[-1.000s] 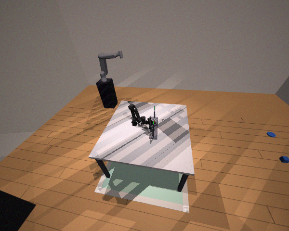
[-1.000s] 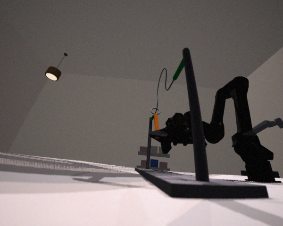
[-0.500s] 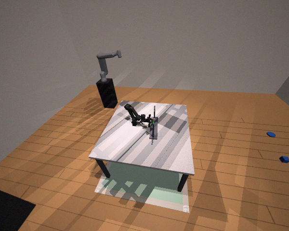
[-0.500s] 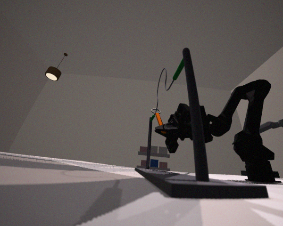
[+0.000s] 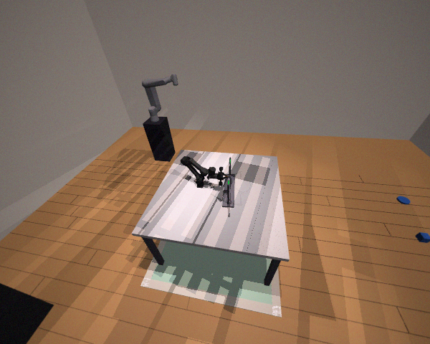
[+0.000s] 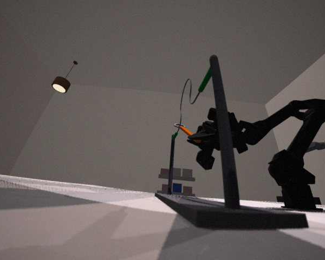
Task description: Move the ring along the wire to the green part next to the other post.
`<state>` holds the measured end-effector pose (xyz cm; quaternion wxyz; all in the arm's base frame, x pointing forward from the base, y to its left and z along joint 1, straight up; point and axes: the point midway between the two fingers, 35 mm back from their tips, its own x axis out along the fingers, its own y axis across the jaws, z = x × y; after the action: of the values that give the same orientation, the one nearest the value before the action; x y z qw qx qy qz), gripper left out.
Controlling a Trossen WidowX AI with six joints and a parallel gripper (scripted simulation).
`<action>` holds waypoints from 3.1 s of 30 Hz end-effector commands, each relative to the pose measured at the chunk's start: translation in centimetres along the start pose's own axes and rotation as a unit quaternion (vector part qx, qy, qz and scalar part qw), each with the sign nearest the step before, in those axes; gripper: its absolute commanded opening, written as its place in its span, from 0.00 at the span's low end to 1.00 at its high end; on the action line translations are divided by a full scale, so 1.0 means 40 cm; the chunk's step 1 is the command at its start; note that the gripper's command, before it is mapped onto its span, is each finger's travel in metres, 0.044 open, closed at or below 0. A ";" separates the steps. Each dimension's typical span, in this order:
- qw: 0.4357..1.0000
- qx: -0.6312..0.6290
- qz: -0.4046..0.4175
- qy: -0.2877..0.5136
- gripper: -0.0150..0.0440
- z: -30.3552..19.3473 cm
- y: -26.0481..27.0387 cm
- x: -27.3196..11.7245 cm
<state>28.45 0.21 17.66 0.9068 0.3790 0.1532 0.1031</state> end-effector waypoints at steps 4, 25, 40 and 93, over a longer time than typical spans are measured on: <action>0.998 0.049 0.022 0.033 0.00 0.013 0.056 -0.027; 0.976 0.164 0.077 0.122 0.00 0.041 0.147 -0.092; 0.958 0.229 0.107 0.136 0.00 0.066 0.195 -0.109; 0.865 0.444 0.190 0.135 0.00 0.220 0.343 -0.159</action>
<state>24.76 2.01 34.03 0.5722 0.7495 0.2286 0.2419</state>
